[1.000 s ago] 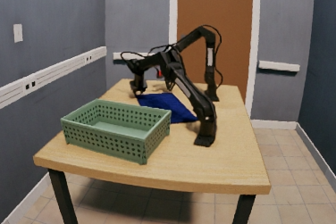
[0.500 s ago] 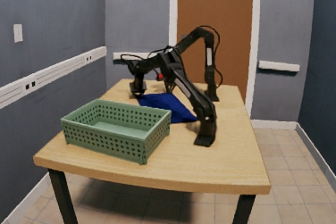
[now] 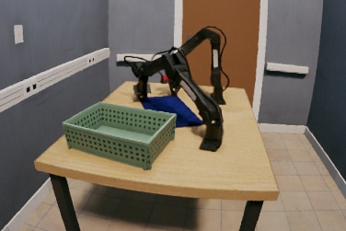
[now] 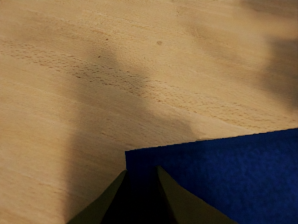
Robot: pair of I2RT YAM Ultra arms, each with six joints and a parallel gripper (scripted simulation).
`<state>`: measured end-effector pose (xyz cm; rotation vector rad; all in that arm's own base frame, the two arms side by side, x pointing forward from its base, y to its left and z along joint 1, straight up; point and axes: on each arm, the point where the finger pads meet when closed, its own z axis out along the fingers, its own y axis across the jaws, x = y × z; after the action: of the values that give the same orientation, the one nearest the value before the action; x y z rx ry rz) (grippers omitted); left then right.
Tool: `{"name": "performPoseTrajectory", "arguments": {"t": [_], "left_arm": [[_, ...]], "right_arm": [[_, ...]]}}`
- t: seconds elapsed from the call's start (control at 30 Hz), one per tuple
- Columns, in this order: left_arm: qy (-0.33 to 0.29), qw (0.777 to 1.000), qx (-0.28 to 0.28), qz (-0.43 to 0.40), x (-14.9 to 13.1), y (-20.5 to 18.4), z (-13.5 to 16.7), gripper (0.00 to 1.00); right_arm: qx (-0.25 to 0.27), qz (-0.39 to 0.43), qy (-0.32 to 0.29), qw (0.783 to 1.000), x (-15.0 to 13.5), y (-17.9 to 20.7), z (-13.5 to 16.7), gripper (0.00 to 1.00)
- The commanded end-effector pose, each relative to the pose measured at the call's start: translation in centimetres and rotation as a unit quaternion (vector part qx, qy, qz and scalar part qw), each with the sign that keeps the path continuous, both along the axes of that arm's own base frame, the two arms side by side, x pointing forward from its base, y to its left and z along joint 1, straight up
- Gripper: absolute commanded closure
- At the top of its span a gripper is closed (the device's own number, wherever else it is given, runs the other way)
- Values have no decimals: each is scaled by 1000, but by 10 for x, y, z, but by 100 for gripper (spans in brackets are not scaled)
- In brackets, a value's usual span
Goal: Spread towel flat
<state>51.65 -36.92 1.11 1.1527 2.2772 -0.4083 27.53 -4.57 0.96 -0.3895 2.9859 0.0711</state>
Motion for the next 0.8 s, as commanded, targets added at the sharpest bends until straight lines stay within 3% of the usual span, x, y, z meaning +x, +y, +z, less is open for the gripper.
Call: {"name": "performPoseTrajectory", "arguments": {"t": [0.0,0.07,0.1,0.17,0.2,0.27,0.3,0.47,0.5,0.63,0.67,0.73,0.77], "left_arm": [[-4,1000,-5,0,-5,-5,11,81],[10,1000,-3,-4,-11,-4,8,81],[9,1000,-2,-4,-13,-6,8,89],[9,1000,-2,-4,-13,-6,8,89],[7,1000,1,-1,-14,-7,9,98],[9,1000,-1,-3,-15,-8,9,98],[8,1000,0,-2,-16,-8,9,99],[8,1000,-1,-3,-16,-9,9,100],[2,1000,-1,-1,1,1,5,100],[-2,1000,4,4,3,3,5,100],[-16,1000,-2,4,5,2,24,100],[-16,1000,-2,3,4,1,24,100],[-19,1000,-4,3,4,1,38,66]], "right_arm": [[8,2,5,1000,-2,6,-11,76],[6,-3,5,1000,-3,3,-11,76],[3,2,-5,1000,-2,7,-6,85],[-1,0,1,1000,-4,5,-9,85],[-5,1,-11,1000,-3,7,-2,95],[-2,1,3,1000,-7,7,-9,95],[-4,1,-11,1000,-6,9,-2,100],[7,1,12,1000,-15,13,-8,100],[3,-1,12,1000,-12,1,-7,100],[-2,-2,13,1000,-12,-1,-7,100],[-3,1,17,1000,-15,1,-9,100],[-3,1,17,1000,-15,1,-9,100],[-3,1,17,1000,-15,1,-9,100]]}}
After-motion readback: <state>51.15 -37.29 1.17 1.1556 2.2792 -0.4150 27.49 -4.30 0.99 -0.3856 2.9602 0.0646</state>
